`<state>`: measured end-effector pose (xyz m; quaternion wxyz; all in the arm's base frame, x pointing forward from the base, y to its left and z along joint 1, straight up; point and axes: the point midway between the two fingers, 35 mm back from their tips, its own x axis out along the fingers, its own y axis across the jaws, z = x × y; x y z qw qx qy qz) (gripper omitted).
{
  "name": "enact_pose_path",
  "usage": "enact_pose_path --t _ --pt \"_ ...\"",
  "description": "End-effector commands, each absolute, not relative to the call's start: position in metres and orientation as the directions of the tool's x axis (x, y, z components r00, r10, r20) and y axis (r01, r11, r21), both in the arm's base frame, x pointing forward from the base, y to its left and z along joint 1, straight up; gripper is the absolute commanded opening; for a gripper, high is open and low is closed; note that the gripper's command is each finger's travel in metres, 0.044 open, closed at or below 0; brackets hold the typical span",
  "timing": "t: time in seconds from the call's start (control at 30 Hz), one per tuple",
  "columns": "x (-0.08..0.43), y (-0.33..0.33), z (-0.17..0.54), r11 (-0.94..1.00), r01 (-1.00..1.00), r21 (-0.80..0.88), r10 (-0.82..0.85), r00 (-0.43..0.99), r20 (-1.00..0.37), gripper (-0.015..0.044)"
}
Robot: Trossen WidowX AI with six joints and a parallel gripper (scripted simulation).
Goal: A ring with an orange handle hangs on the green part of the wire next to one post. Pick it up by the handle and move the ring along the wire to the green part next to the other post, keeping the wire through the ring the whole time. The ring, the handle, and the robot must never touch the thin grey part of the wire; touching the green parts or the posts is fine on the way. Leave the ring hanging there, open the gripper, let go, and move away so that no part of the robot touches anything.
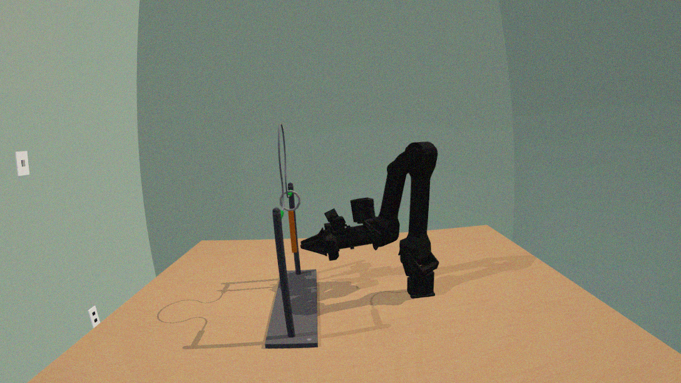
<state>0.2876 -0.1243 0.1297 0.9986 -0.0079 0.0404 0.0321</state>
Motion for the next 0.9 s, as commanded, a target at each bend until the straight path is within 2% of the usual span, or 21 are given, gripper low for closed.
enact_pose_path --t 0.0,0.87 --pt "0.296 -0.126 0.131 0.998 -0.062 -0.013 0.061 0.995 -0.077 0.0160" --pt "0.336 -0.120 0.127 0.998 -0.062 -0.013 0.061 0.996 -0.072 0.0160"
